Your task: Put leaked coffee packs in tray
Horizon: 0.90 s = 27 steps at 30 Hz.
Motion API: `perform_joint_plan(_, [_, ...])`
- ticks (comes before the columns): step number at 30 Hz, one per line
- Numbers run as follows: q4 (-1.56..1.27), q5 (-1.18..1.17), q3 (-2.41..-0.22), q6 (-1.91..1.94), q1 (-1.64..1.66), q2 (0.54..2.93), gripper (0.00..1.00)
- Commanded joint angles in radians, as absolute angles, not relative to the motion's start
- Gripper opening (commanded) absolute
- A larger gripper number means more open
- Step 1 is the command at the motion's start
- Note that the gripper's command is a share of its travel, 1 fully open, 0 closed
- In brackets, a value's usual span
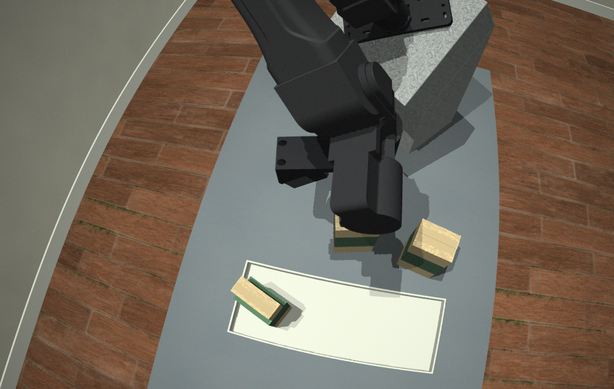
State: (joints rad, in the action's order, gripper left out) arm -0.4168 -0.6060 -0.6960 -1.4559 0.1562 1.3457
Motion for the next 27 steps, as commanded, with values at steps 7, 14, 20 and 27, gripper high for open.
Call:
perform_joint_plan(7, [-0.309, -0.584, -0.655, -1.407, 0.109, 1.413, 0.79])
perform_joint_plan(14, [-0.198, -0.563, -0.659, -1.363, 0.068, 1.486, 0.79])
perform_joint_plan(20, [-0.191, -0.57, -0.658, -1.361, 0.082, 1.468, 0.79])
perform_joint_plan(27, [-0.203, -0.569, -0.657, -1.362, 0.082, 1.47, 0.79])
